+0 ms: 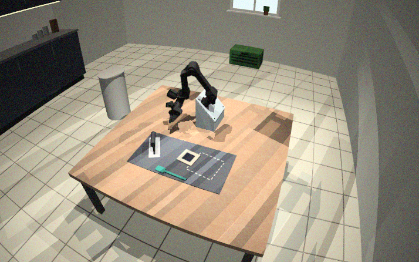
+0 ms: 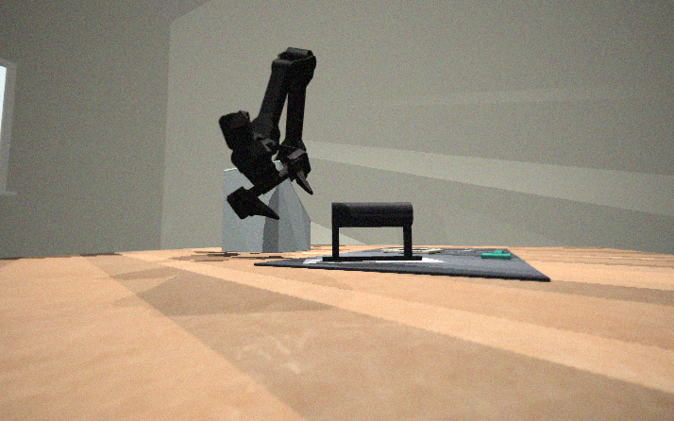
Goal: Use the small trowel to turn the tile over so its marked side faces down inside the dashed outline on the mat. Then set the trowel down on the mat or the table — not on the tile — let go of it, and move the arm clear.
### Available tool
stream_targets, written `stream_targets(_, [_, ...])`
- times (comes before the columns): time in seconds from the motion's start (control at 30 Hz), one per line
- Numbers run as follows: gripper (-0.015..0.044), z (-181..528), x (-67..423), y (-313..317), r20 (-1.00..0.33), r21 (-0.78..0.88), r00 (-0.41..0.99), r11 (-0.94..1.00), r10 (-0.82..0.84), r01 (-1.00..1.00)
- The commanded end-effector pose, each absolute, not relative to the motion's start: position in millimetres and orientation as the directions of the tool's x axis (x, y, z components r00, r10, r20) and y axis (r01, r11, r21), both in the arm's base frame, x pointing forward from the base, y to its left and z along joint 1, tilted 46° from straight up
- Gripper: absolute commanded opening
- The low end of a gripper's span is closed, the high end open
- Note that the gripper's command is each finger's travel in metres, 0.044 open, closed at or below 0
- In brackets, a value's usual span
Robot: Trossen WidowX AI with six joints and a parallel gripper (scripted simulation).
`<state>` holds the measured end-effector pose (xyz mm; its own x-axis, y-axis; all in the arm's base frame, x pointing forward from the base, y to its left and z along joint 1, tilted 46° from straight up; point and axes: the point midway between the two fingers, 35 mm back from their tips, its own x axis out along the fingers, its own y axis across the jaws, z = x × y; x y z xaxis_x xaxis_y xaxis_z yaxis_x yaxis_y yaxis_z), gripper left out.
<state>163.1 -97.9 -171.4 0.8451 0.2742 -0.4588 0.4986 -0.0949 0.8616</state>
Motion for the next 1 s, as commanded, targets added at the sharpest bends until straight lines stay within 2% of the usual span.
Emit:
stream_targets(0.0, [0.0374, -171.4, 163.1, -97.9, -0.459, 0.862, 0.845, -0.095, 0.274, 0.499])
stream_targets(0.33, [0.0111, -171.4, 163.1, -97.9, -0.459, 0.861, 0.845, -0.095, 0.274, 0.499])
stream_targets(0.67, [0.0100, -171.4, 163.1, -97.9, -0.459, 0.862, 0.845, -0.095, 0.274, 0.499])
stream_targets(0.8, [0.0000, -171.4, 163.1, -97.9, -0.459, 0.862, 0.845, -0.095, 0.274, 0.499])
stream_targets(0.97, [0.0000, -171.4, 163.1, -97.9, -0.459, 0.862, 0.845, -0.095, 0.274, 0.499])
